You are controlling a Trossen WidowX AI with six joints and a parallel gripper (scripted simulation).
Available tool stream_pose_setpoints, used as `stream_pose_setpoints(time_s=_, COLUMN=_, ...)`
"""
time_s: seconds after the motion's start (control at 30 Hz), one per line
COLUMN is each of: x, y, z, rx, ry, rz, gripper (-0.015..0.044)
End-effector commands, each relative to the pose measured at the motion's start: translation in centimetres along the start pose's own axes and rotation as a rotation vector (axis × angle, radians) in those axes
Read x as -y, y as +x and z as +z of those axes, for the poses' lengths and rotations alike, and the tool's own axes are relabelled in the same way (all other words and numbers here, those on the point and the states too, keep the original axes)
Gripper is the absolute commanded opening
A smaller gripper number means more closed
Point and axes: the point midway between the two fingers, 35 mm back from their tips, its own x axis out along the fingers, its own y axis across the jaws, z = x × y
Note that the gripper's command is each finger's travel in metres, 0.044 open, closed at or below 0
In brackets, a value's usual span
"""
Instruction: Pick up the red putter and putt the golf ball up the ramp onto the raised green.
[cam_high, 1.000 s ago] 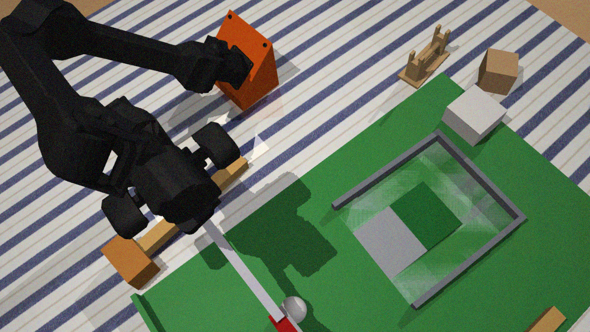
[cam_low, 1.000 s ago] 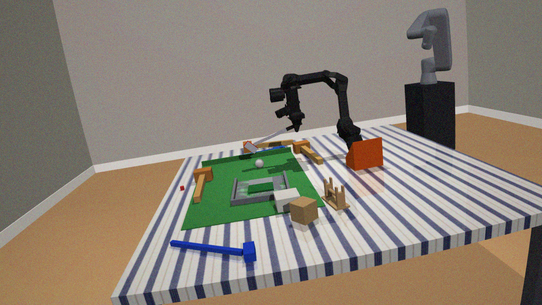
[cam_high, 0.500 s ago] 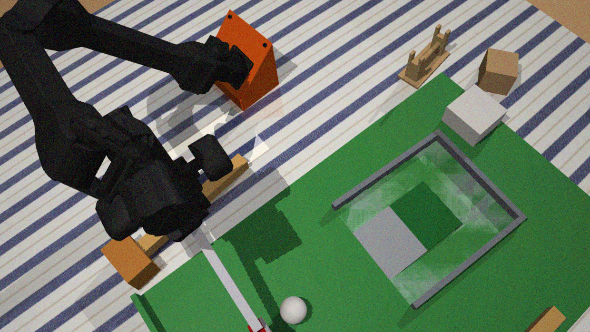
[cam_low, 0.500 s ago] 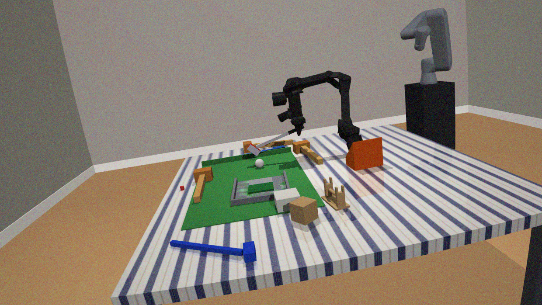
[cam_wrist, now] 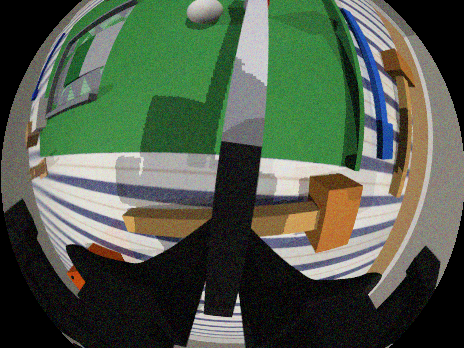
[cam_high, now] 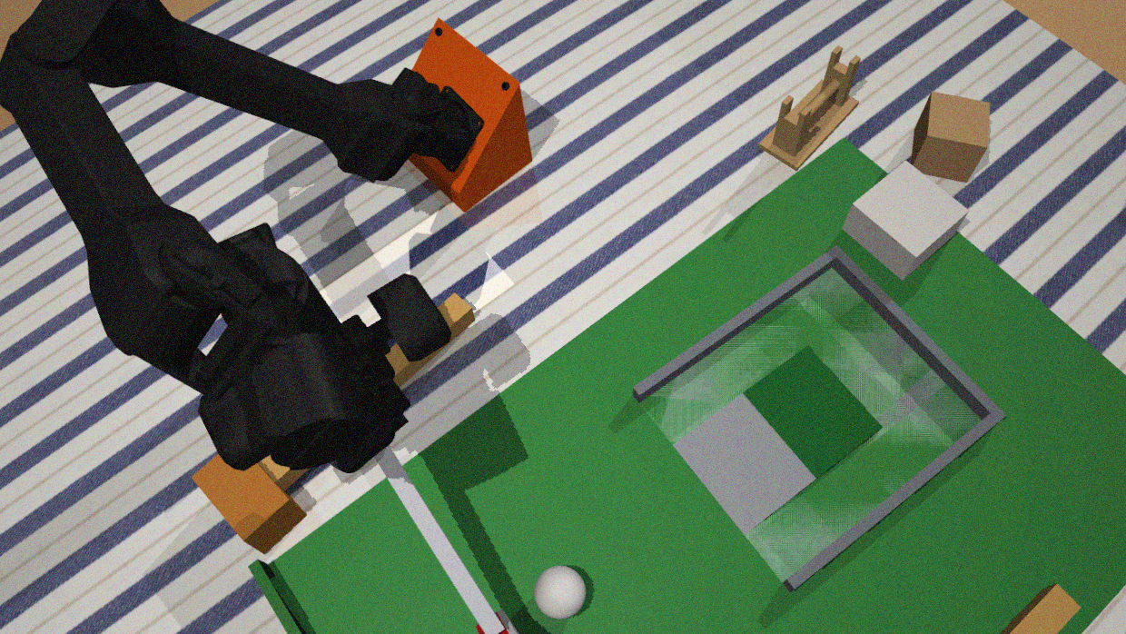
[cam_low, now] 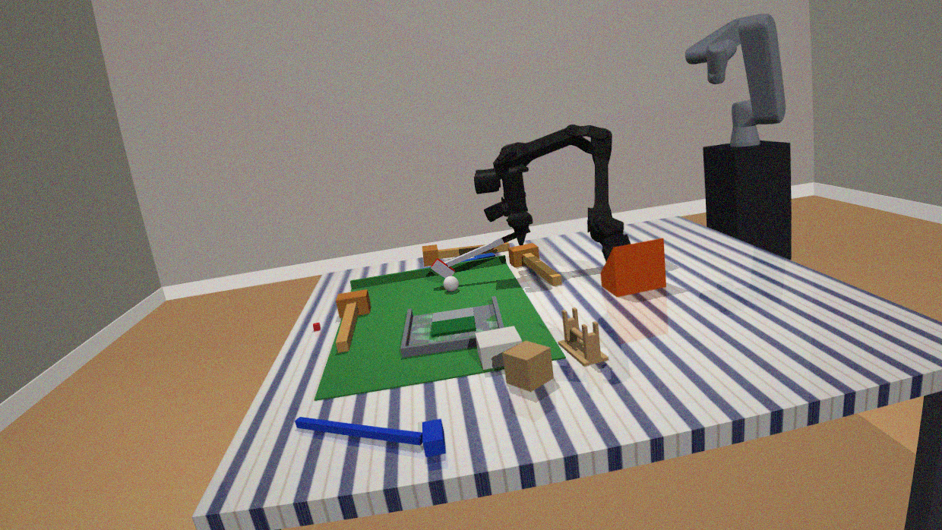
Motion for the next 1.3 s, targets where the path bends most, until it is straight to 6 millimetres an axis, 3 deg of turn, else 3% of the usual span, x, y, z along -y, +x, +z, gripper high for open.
stream_pose_setpoints(time_s=0.0, x=-0.1, y=0.5, z=0.1, rx=0.006, ry=-0.005, rz=0.006, gripper=0.0)
stream_pose_setpoints(time_s=0.27, x=-0.1, y=1.7, z=0.0, rx=0.006, ry=-0.005, rz=0.004, gripper=0.0)
stream_pose_setpoints(time_s=0.6, x=0.1, y=1.4, z=-0.1, rx=0.0, ry=0.001, rz=-0.002, gripper=0.0)
stream_pose_setpoints(time_s=0.97, x=3.0, y=1.7, z=0.0, rx=0.008, ry=-0.004, rz=0.001, gripper=0.0)
stream_pose_setpoints(time_s=1.2, x=2.5, y=1.8, z=-0.1, rx=-0.001, ry=-0.004, rz=0.003, gripper=0.0)
stream_pose_setpoints(time_s=1.27, x=0.7, y=2.0, z=0.3, rx=-0.002, ry=-0.003, rz=0.015, gripper=0.0)
